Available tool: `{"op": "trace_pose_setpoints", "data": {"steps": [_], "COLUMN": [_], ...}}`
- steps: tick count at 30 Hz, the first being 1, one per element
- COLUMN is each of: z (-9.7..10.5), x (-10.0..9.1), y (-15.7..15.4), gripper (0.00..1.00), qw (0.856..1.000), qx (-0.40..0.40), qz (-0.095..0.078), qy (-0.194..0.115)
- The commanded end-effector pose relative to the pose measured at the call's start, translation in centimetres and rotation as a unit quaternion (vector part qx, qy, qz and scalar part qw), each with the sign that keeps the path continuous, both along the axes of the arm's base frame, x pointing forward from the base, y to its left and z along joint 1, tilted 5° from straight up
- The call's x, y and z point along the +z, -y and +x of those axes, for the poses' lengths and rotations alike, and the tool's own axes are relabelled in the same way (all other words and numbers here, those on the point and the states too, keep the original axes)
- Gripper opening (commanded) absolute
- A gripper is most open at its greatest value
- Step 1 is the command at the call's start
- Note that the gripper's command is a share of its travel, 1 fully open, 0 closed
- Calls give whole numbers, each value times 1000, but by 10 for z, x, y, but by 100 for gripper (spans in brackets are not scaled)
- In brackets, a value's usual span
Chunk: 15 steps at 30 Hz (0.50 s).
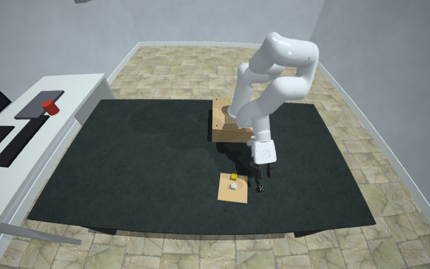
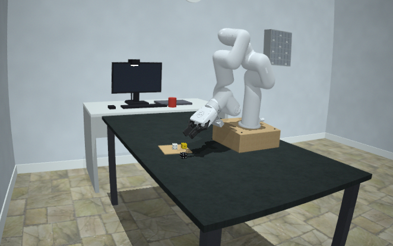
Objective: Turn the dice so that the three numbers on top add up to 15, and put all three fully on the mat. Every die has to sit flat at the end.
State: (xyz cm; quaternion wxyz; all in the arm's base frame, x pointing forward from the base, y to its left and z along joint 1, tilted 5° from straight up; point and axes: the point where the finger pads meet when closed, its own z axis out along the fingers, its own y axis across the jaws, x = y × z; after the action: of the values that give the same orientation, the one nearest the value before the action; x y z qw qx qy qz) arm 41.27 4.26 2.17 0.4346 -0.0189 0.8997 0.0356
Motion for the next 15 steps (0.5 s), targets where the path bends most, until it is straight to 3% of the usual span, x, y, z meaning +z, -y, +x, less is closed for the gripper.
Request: {"op": "trace_pose_setpoints", "data": {"steps": [1, 9, 15], "z": [0, 1, 5], "x": [3, 3, 4], "y": [0, 0, 0], "gripper": [42, 42, 42], "qw": [1000, 1000, 999], "qx": [0, 0, 1], "qz": [0, -1, -6], "qy": [0, -6, -48]}}
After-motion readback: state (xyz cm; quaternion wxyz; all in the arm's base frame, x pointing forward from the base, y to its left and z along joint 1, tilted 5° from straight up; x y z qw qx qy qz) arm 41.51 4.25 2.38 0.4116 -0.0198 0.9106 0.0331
